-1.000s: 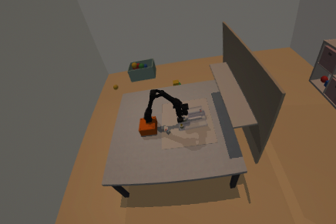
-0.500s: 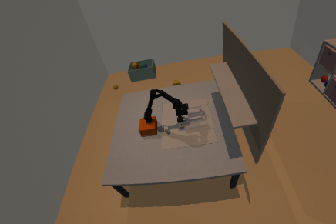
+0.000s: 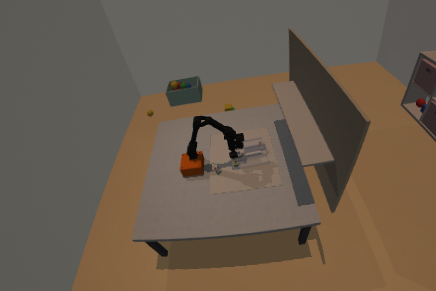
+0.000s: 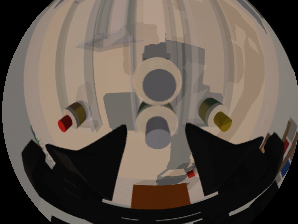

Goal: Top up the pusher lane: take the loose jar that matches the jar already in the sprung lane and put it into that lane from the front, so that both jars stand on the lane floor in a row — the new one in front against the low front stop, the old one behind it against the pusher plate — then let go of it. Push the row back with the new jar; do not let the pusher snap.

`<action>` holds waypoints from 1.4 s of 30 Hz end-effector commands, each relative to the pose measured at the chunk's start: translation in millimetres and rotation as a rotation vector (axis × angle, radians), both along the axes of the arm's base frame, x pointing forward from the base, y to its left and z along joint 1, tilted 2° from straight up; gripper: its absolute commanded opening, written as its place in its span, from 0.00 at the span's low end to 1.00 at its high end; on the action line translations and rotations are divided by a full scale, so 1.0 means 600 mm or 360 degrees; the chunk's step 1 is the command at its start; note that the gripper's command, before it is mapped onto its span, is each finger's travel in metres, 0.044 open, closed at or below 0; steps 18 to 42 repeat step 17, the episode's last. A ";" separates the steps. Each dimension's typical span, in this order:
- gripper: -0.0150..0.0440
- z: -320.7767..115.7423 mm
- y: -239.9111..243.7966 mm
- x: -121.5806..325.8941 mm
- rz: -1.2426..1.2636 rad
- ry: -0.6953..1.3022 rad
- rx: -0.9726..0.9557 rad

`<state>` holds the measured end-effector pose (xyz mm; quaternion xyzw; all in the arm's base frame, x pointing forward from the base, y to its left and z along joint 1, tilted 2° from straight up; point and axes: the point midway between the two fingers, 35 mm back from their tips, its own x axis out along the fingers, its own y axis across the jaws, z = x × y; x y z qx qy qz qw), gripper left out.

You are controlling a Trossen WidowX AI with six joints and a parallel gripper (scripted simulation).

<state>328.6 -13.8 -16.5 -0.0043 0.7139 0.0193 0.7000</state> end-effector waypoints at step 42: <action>0.77 0.014 -0.004 -0.063 -0.0001 -0.0013 -0.0001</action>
